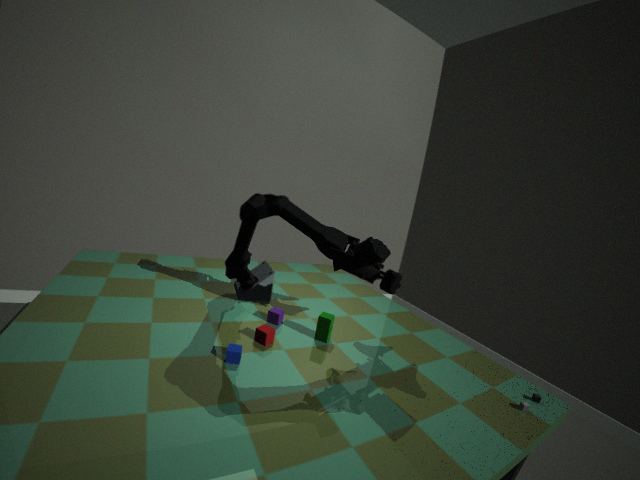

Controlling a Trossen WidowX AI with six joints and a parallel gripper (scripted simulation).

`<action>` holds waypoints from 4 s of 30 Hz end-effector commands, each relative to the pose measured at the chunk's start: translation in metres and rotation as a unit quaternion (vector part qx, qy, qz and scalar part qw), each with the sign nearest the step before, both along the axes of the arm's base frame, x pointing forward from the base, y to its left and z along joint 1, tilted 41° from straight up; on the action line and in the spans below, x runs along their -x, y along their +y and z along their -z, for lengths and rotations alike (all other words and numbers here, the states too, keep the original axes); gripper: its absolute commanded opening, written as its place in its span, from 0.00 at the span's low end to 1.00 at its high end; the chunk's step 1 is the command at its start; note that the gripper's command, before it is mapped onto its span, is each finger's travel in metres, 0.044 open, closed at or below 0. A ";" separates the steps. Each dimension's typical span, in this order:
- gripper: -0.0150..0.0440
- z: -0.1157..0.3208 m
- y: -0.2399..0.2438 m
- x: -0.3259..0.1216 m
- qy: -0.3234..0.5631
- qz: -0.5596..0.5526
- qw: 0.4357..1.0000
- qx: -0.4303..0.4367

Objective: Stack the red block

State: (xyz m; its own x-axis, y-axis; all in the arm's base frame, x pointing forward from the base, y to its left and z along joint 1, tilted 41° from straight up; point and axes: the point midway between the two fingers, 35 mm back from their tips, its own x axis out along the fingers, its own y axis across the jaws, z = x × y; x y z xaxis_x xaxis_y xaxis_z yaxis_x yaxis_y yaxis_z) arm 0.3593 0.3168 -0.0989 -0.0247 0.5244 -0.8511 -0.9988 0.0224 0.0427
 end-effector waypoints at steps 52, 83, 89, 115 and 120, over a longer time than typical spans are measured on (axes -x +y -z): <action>1.00 -0.143 -0.338 0.039 -0.019 0.481 0.694 0.536; 1.00 -0.109 -0.368 0.043 -0.020 0.481 0.693 0.537; 1.00 -0.109 -0.368 0.043 -0.020 0.481 0.693 0.537; 0.40 -0.111 -0.367 0.042 -0.020 0.481 0.693 0.537; 0.25 -0.123 -0.356 0.040 -0.020 0.481 0.693 0.536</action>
